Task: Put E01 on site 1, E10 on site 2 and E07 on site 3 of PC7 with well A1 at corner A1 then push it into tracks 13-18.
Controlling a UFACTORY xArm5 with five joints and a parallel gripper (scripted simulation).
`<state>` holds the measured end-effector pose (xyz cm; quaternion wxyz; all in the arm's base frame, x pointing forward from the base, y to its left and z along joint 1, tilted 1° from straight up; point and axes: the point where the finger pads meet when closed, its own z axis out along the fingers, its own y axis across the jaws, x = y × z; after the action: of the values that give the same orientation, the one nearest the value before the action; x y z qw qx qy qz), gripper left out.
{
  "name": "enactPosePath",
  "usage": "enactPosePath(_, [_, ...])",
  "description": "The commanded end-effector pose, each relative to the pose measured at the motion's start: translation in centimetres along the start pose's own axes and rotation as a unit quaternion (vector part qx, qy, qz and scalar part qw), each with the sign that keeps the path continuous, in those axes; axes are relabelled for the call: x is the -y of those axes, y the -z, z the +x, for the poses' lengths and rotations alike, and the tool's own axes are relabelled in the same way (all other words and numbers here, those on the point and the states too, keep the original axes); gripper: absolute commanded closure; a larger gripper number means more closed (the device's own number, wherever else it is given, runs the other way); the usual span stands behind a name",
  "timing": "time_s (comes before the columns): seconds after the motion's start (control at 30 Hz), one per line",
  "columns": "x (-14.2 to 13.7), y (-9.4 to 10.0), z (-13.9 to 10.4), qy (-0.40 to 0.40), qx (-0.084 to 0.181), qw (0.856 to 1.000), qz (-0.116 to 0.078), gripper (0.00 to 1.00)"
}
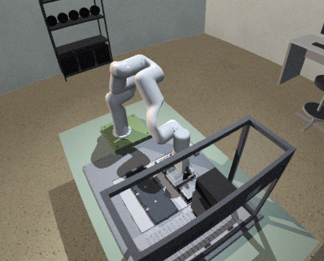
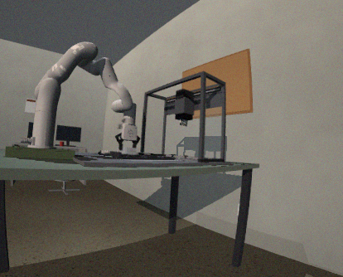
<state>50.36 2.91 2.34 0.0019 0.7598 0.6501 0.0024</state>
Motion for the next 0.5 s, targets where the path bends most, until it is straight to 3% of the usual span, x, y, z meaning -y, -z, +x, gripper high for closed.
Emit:
enactPosePath(0.0, [-0.15,0.13,0.03,0.000,-0.010,1.000,0.000,0.00])
enactPosePath(0.4, [-0.15,0.13,0.03,0.000,-0.010,1.000,0.000,0.00])
enactPosePath(0.43, [-0.15,0.17,0.03,0.000,-0.010,1.000,0.000,1.00])
enactPosePath(0.47, [-0.15,0.17,0.03,0.000,-0.010,1.000,0.000,1.00])
